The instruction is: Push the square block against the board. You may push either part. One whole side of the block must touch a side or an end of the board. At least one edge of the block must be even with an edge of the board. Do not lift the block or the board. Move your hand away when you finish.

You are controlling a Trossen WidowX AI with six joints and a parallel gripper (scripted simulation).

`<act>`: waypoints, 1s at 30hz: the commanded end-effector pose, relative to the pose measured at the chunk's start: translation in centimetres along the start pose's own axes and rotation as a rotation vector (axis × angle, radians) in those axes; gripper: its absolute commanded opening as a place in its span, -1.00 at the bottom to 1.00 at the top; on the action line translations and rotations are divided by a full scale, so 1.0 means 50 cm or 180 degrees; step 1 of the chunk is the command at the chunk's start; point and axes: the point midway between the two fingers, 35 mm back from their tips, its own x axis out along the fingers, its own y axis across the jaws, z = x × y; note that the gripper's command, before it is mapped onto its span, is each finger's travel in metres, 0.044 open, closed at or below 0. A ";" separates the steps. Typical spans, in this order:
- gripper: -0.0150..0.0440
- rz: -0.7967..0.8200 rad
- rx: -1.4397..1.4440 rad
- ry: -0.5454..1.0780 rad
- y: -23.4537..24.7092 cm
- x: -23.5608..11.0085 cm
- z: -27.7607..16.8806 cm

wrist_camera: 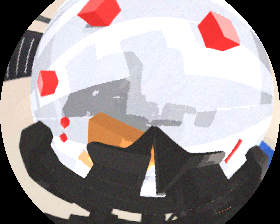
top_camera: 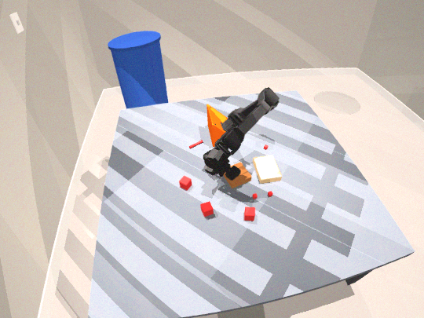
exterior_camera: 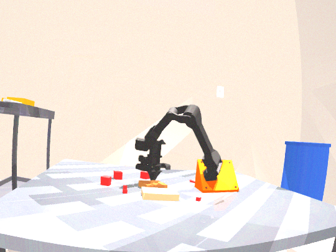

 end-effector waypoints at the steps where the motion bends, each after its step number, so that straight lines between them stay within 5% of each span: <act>1: -0.49 -0.0002 0.0019 0.0033 0.003 0.004 -0.017; 30: -0.49 0.0001 0.0013 0.0028 0.004 0.007 0.064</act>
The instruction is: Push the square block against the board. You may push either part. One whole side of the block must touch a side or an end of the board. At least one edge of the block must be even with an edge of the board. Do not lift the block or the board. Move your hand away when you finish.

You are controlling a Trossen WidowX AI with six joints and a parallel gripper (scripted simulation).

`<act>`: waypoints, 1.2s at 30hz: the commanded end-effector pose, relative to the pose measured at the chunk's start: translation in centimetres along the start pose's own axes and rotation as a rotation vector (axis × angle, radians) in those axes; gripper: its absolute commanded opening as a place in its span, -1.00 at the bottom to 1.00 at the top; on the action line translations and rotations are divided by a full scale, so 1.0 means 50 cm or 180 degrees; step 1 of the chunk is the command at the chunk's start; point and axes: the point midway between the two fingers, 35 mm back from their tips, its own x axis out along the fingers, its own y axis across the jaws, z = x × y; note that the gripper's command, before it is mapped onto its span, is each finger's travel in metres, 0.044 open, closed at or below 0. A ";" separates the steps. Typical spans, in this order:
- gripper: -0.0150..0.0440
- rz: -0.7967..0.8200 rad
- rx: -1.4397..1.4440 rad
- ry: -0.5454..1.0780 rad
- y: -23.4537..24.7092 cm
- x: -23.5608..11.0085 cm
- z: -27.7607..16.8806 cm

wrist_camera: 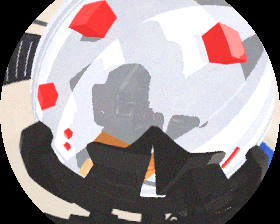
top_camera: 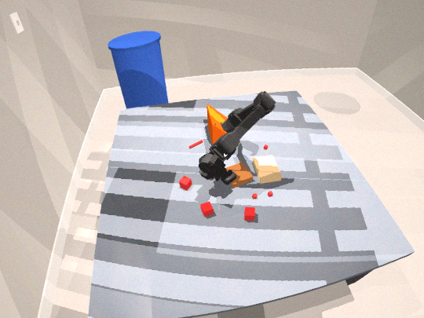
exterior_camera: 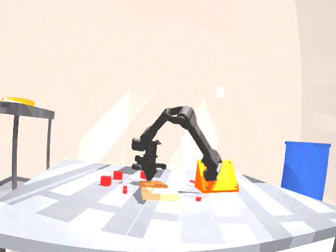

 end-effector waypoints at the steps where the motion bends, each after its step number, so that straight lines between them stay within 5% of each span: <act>1: -0.49 -0.0011 -0.0018 -0.0007 -0.001 0.000 0.013; 7: -0.49 -0.0001 -0.0004 -0.0003 -0.001 -0.005 0.020; 12: -0.49 -0.0016 -0.0017 -0.0012 -0.001 -0.109 0.020; 19: -0.49 -0.0017 0.0142 -0.0011 -0.008 -0.109 0.004; 28: -0.49 -0.0018 0.0645 -0.0008 -0.029 -0.102 -0.048; 33: -0.49 -0.0012 0.1020 -0.0001 -0.028 -0.002 -0.049; 36: -0.49 -0.0011 0.1037 0.0000 -0.028 0.002 -0.049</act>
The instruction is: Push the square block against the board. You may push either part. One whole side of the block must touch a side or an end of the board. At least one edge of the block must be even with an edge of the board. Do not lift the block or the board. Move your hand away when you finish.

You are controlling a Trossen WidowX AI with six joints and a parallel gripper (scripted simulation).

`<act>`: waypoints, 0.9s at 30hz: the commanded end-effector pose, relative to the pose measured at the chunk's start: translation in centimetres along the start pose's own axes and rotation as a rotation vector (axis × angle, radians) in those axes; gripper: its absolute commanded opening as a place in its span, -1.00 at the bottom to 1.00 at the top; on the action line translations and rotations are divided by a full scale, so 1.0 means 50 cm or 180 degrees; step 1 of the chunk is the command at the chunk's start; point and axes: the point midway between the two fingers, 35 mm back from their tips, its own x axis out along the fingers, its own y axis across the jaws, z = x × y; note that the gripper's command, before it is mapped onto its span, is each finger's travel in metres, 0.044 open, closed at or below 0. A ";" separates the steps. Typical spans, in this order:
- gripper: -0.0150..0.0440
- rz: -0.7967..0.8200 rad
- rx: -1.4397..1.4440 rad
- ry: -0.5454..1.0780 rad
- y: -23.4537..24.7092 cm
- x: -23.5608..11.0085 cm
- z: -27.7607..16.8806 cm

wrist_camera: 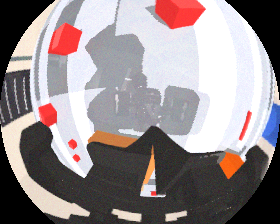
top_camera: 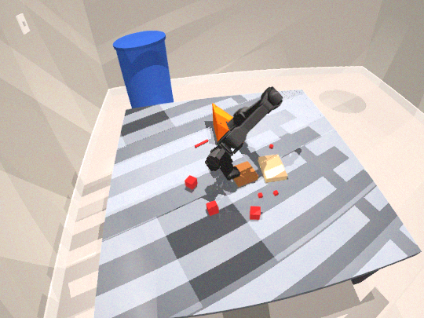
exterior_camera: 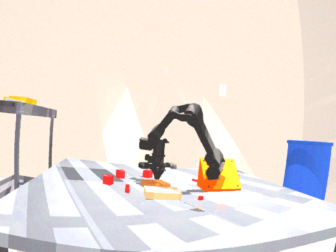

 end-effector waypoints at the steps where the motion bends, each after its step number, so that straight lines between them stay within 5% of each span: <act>1: -0.49 0.0037 0.0077 -0.0010 0.001 0.009 0.002; 27: -0.49 0.0035 0.0083 -0.0011 0.011 0.007 -0.073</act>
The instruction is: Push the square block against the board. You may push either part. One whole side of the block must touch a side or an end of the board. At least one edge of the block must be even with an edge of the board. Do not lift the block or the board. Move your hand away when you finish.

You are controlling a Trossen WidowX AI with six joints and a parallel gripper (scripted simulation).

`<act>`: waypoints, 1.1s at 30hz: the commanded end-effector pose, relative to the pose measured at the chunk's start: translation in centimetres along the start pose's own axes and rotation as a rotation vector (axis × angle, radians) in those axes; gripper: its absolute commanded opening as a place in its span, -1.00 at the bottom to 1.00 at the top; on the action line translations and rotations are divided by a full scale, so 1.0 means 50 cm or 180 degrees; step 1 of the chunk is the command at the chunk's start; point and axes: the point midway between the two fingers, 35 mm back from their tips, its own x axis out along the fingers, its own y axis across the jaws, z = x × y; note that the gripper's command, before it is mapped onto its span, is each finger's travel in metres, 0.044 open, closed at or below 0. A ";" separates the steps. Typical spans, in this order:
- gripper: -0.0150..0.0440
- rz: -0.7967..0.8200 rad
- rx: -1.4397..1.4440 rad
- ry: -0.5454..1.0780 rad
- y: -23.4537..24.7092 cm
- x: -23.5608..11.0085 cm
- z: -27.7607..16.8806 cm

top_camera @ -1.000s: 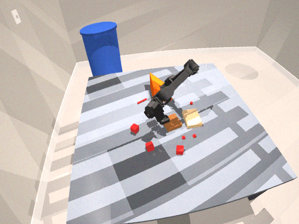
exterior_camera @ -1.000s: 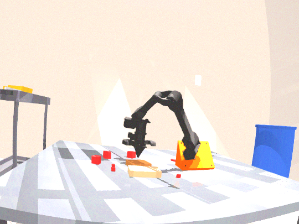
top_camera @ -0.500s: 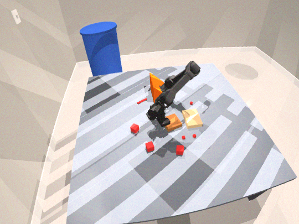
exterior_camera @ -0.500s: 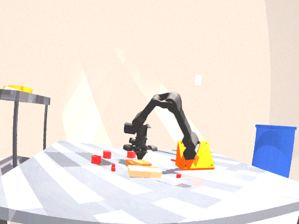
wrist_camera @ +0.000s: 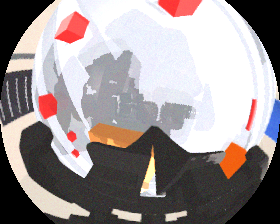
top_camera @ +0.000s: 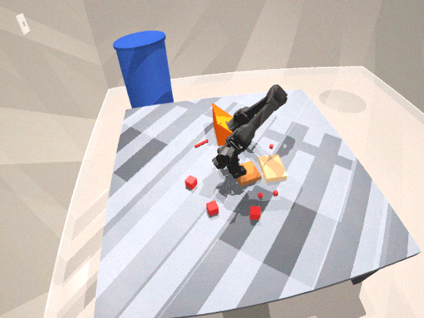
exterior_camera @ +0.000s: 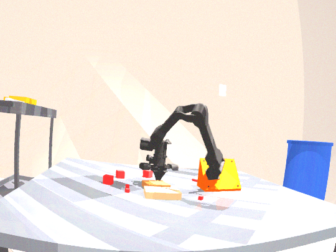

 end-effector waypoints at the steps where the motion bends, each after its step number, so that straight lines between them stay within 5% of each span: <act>1: -0.49 -0.0009 0.0018 0.0026 -0.001 0.003 -0.016; 33: -0.49 -0.0010 0.0021 0.0025 0.014 0.003 -0.083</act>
